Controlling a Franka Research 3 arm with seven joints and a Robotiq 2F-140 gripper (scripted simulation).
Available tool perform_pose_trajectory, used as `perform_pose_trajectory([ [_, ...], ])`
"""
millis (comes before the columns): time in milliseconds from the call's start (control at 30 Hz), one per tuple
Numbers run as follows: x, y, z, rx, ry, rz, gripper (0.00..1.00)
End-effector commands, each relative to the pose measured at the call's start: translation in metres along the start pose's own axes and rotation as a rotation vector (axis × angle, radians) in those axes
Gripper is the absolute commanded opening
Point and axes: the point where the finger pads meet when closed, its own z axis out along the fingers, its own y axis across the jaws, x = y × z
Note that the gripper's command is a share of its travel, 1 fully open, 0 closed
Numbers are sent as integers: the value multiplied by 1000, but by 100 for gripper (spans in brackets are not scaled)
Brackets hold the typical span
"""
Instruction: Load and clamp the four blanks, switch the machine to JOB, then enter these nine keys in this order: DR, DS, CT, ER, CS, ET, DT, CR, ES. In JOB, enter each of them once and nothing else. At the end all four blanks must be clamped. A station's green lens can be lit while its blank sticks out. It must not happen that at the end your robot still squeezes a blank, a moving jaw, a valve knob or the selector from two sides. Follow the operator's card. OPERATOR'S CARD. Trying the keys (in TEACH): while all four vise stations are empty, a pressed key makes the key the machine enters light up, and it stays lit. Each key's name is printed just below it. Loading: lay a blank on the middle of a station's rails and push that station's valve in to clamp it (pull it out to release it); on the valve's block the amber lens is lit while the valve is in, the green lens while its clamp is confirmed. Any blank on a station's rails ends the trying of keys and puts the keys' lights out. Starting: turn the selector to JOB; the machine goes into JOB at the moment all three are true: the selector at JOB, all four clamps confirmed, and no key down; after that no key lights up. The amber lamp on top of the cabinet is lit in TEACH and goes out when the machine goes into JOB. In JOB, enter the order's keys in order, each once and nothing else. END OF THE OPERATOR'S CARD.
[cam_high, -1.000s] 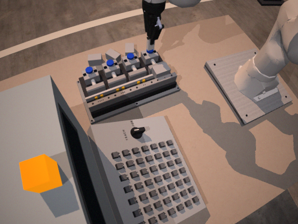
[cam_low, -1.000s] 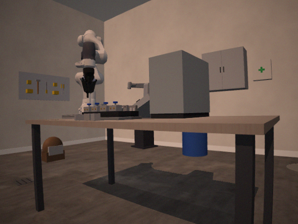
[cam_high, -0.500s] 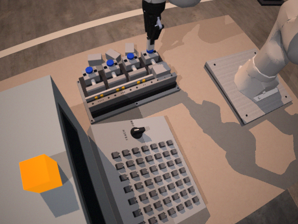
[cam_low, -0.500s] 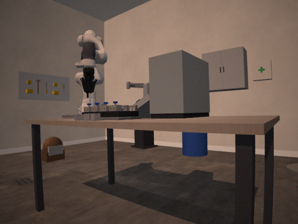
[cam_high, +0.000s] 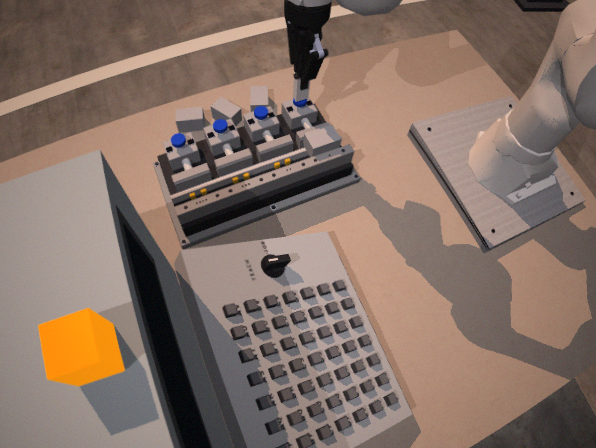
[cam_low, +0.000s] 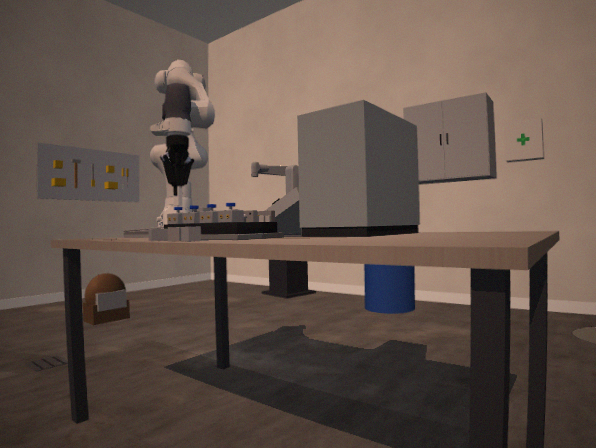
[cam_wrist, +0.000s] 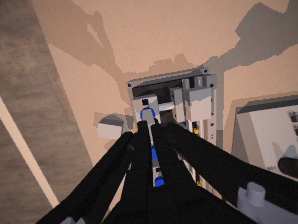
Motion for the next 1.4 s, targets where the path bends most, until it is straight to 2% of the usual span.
perform_pose_trajectory([
  [0, -1, 2, 1, 0, -2, -4, 0],
  [1367, -1, 2, 16, 0, -2, -4, 0],
])
